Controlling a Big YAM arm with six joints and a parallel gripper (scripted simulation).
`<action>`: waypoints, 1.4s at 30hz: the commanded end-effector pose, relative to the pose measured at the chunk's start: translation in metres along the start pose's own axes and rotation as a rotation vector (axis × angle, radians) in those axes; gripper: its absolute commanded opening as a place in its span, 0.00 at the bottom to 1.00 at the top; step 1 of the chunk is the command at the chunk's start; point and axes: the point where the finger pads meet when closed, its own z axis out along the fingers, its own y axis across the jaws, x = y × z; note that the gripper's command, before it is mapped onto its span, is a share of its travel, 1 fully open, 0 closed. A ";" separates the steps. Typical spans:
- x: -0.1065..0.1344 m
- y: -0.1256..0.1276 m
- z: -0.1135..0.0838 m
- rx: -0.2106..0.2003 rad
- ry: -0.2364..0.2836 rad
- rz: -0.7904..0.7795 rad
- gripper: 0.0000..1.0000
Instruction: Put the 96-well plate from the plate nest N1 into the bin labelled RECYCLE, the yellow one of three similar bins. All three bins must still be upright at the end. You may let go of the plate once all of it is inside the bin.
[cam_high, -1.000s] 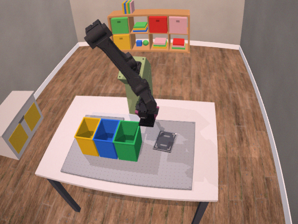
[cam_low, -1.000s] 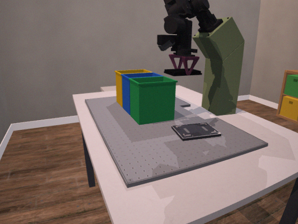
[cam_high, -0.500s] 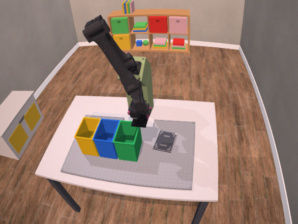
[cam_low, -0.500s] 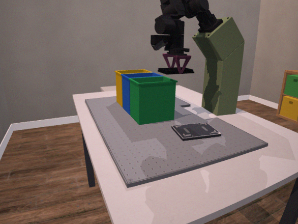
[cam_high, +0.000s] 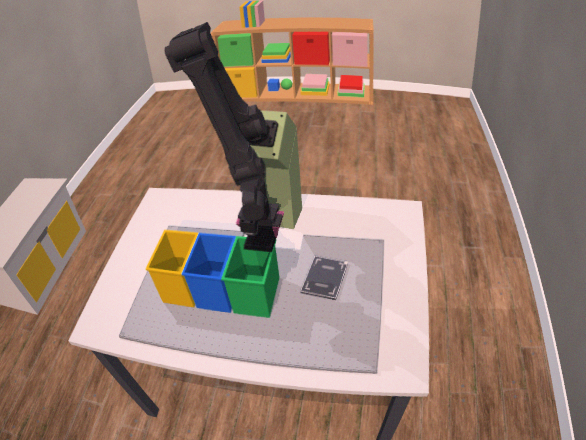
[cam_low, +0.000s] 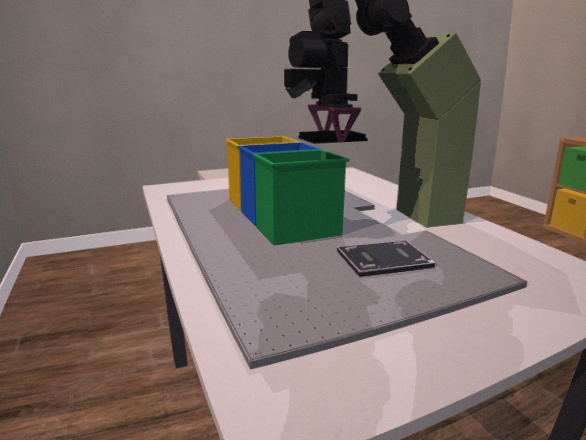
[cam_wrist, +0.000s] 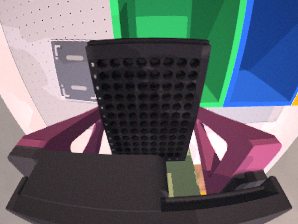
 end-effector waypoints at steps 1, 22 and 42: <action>-0.006 -0.013 -0.004 0.005 -0.012 -0.031 0.00; -0.028 -0.075 -0.005 0.007 -0.025 -0.031 0.00; -0.033 -0.127 -0.001 0.003 0.002 -0.030 0.00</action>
